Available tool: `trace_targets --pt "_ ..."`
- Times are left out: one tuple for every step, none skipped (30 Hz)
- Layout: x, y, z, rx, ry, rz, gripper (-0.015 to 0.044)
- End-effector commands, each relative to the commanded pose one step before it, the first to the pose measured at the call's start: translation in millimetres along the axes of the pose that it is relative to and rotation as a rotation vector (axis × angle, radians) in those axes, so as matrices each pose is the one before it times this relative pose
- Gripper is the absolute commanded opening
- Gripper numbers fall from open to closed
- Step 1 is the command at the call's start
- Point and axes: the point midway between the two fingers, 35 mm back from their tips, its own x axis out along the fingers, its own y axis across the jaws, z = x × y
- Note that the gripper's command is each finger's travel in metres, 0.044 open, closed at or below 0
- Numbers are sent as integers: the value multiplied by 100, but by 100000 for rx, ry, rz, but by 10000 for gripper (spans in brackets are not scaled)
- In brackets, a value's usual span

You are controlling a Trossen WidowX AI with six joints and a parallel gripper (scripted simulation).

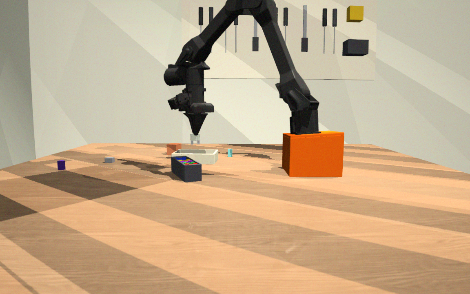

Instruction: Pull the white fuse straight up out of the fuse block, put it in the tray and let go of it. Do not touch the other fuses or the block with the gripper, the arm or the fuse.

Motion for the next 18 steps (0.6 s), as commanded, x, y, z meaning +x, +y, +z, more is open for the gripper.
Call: trace_targets --pt "717 85 -8 -529 -268 365 0" --pt "162 1 -1 0 1 1 0" --pt "161 2 -1 0 1 1 0" --pt "161 3 -2 0 1 1 0" --pt "161 3 -3 0 1 1 0" --pt "161 4 -3 0 1 1 0" --pt "161 5 -4 0 1 1 0" --pt "160 5 -4 0 1 1 0" --pt "160 6 -5 0 1 1 0" --pt "160 7 -5 0 1 1 0" --pt "160 8 -6 0 1 1 0" --pt "159 8 -6 0 1 2 0" --pt "127 7 -5 0 1 1 0" --pt "76 4 -3 0 1 1 0" --pt "25 2 -1 0 0 0 0" --pt "-347 -90 -10 536 383 -226 26" --pt "0 0 0 0 0 0 53" --pt "0 0 0 0 0 0 79"
